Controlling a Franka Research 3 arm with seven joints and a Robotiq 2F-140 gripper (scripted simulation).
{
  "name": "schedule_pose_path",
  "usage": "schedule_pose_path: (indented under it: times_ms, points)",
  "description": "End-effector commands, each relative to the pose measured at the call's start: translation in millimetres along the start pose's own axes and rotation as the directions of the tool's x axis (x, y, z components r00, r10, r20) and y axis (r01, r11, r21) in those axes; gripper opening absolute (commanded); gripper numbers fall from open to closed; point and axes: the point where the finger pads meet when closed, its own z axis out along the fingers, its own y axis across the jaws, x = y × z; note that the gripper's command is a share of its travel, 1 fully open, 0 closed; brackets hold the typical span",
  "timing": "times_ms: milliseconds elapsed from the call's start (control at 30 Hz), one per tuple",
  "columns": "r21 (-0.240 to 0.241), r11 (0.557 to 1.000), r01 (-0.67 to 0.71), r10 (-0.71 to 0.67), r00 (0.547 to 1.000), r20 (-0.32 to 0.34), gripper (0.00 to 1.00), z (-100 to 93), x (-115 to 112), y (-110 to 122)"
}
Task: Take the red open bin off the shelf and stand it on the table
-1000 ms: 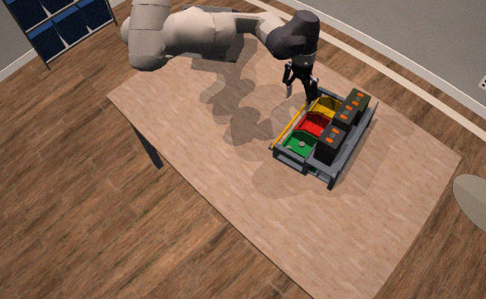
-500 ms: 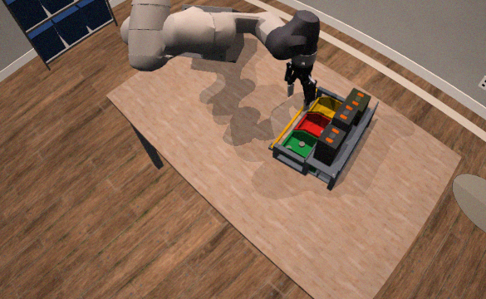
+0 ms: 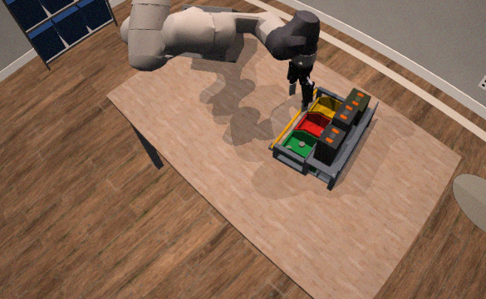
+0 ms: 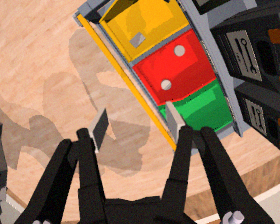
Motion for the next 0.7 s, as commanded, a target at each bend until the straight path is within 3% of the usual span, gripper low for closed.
schedule_pose_path:
  times_ms: [0,33,167,600,667]
  points:
    - [-0.006,0.998,-0.066,0.066,0.998,0.001,0.57,-0.5,0.9,0.9]
    - [-0.001,0.998,-0.058,0.058,0.998,0.000,0.57,-0.2,0.3,0.3]
    - [-0.004,0.965,-0.263,0.263,0.965,-0.001,0.57,-0.6,0.9,1.2]
    - [0.001,0.967,-0.255,0.255,0.967,-0.002,0.57,-0.3,0.4,0.6]
    - [-0.001,0.935,-0.354,0.354,0.935,-0.002,0.57,-0.5,0.7,1.0]
